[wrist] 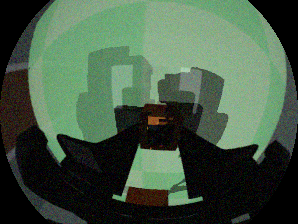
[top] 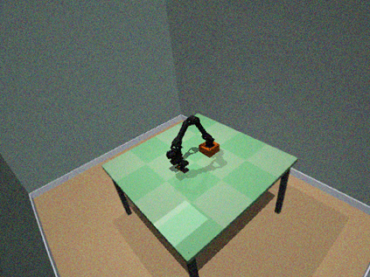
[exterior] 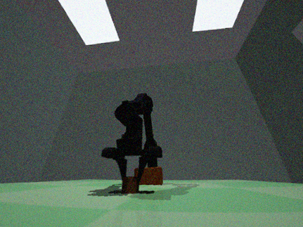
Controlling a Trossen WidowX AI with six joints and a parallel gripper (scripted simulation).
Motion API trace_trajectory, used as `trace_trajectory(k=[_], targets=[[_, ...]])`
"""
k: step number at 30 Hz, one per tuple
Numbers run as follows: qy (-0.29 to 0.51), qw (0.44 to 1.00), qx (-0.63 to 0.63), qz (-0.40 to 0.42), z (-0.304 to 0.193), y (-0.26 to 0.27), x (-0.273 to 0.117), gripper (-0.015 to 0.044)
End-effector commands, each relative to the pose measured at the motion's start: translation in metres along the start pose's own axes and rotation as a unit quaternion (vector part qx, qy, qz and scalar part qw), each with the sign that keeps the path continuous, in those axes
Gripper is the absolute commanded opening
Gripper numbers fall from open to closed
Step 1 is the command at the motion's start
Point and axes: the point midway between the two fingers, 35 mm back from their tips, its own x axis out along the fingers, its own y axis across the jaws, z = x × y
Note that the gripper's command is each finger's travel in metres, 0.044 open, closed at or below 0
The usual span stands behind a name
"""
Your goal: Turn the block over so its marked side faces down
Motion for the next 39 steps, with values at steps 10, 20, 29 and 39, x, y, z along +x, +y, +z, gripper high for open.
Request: trace_trajectory(k=[10,20,29,39], targets=[[-0.012,1.0,-0.002,-0.001,0.001,0.0,-0.028,0.0],[-0.091,0.996,-0.001,0.0,0.003,0.0,-0.021,0.0],[-0.161,0.987,-0.001,0.0,0.002,-0.001,-0.019,0.0],[-0.238,0.971,-0.002,-0.001,-0.003,-0.001,-0.02,0.0]])
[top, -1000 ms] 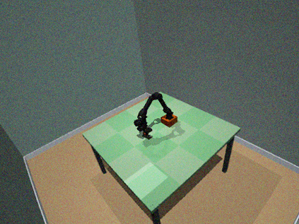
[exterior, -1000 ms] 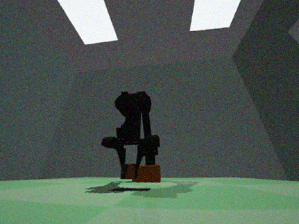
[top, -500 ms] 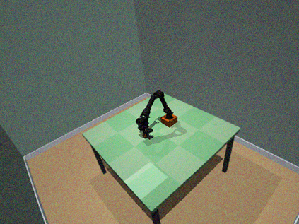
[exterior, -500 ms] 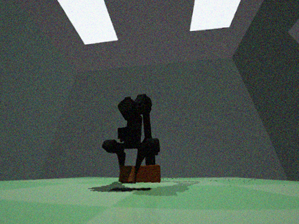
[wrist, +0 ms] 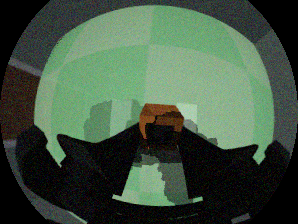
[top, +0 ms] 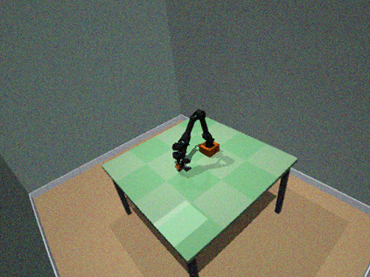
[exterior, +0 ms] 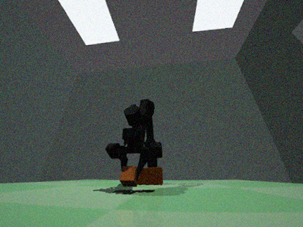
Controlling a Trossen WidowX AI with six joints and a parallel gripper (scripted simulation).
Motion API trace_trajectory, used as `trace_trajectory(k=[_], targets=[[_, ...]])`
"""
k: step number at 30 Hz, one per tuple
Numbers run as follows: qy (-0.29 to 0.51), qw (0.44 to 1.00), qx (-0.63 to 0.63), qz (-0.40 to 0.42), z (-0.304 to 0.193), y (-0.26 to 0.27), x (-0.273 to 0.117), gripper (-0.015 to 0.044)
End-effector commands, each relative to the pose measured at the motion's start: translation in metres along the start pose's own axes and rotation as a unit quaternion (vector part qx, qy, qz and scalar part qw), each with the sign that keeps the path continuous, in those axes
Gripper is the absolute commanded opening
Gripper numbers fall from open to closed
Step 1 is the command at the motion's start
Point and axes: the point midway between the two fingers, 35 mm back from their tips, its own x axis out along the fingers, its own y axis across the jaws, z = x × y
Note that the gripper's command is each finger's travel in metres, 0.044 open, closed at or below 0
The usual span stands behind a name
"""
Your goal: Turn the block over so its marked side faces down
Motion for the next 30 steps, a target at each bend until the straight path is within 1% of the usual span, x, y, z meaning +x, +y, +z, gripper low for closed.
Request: trace_trajectory(k=[1,9,20,30], targets=[[-0.031,1.0,-0.002,0.001,0.001,0.0,-0.003,0.0],[-0.053,0.999,-0.002,0.001,0.0,0.0,0.0,0.0],[-0.128,0.992,0.0,0.003,0.0,0.0,0.025,0.0],[-0.195,0.981,0.0,0.003,-0.005,0.0,0.034,0.0]])
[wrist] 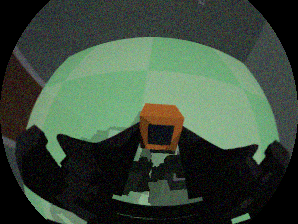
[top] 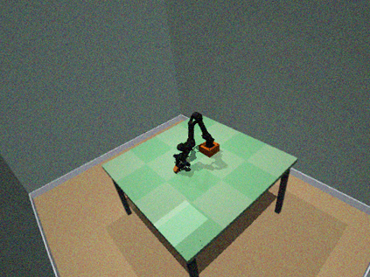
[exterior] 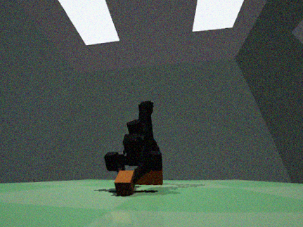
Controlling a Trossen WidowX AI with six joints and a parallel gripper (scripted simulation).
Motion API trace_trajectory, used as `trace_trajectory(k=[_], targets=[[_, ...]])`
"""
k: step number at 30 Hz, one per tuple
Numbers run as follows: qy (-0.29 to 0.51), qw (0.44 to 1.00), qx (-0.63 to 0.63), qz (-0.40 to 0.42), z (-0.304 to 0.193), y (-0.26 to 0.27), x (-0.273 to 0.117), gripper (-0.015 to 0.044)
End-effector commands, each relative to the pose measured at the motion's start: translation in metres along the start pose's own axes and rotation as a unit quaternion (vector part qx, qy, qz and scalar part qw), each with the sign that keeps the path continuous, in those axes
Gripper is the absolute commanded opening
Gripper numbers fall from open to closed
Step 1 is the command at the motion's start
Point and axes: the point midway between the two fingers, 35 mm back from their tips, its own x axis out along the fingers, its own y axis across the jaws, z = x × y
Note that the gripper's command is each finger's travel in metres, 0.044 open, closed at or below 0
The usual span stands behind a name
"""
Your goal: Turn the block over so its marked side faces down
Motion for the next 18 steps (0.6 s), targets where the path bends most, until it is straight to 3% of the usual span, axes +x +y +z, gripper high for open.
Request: trace_trajectory(k=[1,18], targets=[[-0.012,1.0,-0.002,0.003,-0.01,0.001,0.001,0.0],[-0.112,0.994,-0.005,0.002,-0.016,0.002,-0.014,0.0]])
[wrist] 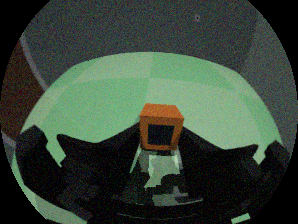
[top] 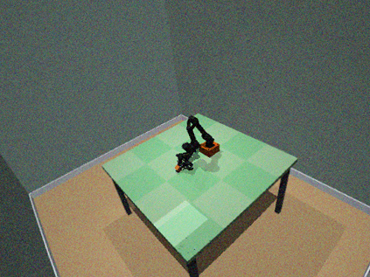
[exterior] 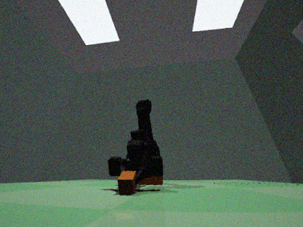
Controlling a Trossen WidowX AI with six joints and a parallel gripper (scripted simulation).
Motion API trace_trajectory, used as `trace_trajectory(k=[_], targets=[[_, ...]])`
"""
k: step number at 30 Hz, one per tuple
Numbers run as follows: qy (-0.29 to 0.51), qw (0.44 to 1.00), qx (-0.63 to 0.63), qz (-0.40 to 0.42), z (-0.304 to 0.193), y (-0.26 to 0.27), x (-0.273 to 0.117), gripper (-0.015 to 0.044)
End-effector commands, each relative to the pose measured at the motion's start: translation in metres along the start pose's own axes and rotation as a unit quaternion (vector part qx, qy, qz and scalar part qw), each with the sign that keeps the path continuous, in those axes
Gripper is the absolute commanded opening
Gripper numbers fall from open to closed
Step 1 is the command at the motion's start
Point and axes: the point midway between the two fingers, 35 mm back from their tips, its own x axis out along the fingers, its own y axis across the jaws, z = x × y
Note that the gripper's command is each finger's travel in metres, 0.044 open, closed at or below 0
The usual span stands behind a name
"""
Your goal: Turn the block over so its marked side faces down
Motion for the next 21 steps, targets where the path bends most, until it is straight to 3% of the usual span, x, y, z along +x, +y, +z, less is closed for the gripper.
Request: trace_trajectory(k=[1,16,21], targets=[[-0.015,1.0,-0.002,0.002,0.0035,0.0006,-0.0027,0.0],[-0.021,1.0,-0.003,0.002,0.0049,0.0006,-0.0038,0.0],[-0.021,1.0,-0.003,0.002,0.0049,0.0006,-0.0038,0.0131]])
